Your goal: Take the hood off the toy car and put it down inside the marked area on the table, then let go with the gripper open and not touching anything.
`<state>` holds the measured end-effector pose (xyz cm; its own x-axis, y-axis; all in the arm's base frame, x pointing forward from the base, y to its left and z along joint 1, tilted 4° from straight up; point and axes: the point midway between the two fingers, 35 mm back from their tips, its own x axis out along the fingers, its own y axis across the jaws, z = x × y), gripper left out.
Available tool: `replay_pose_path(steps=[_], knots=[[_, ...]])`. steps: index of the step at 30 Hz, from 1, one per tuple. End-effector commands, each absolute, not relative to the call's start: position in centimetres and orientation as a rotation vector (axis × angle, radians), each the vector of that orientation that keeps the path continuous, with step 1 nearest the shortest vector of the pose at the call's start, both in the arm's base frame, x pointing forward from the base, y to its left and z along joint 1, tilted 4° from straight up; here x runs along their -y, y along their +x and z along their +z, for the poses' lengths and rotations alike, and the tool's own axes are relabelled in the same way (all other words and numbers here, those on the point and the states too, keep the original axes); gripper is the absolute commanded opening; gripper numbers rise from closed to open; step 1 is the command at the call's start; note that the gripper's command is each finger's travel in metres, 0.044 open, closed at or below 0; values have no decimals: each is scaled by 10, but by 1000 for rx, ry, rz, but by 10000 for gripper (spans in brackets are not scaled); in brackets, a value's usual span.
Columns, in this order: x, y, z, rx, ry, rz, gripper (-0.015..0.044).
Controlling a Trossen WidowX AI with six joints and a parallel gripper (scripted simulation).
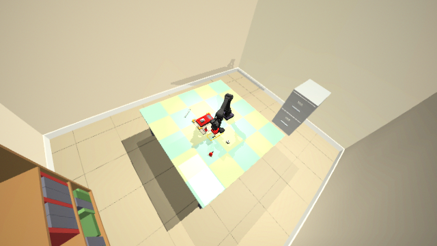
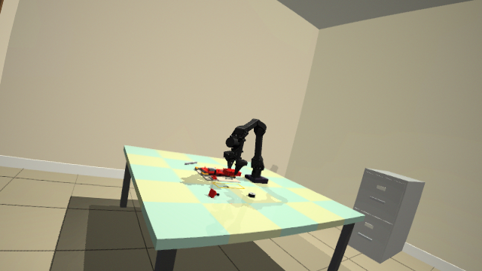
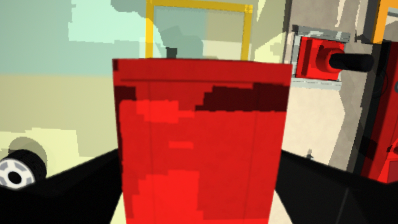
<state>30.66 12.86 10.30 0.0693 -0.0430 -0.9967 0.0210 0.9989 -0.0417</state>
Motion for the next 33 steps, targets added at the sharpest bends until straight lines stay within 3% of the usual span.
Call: replay_pose_path(steps=[1,33], knots=[[-127,306,98,-1502,-22,-54,0],[-126,308,77,-1502,-22,-54,0]])
